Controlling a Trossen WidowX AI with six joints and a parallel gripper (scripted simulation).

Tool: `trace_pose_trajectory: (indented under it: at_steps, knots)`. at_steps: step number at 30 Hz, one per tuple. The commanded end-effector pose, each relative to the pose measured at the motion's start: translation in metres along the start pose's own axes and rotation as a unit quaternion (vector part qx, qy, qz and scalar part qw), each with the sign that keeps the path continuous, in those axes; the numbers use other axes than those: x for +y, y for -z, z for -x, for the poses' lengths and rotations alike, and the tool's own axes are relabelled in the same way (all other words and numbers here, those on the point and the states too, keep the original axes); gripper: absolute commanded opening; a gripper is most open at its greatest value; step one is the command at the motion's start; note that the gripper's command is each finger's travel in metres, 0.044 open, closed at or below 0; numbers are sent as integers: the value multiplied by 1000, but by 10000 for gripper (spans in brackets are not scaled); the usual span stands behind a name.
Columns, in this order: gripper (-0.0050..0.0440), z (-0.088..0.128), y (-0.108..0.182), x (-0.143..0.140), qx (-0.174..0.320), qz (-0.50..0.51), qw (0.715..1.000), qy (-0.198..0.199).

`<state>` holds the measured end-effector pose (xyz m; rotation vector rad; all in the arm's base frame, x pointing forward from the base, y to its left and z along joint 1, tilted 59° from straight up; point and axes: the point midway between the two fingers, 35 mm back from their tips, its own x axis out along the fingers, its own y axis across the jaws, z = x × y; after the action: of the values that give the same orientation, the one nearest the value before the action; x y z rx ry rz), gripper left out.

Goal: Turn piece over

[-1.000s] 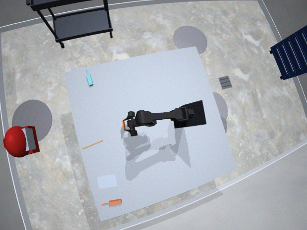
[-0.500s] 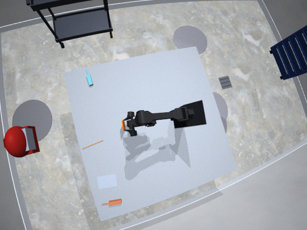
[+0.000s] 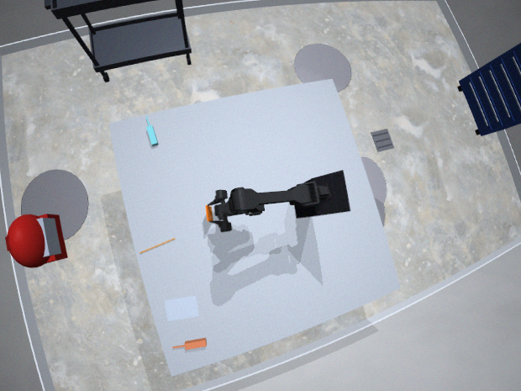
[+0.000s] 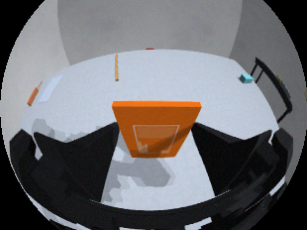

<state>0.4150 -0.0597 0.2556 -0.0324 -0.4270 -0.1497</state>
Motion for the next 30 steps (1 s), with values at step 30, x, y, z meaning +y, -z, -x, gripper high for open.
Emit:
trace_pose_trajectory:
  at_steps: [30]
  knots:
    - [0,3,12,0,11,3,1000,4]
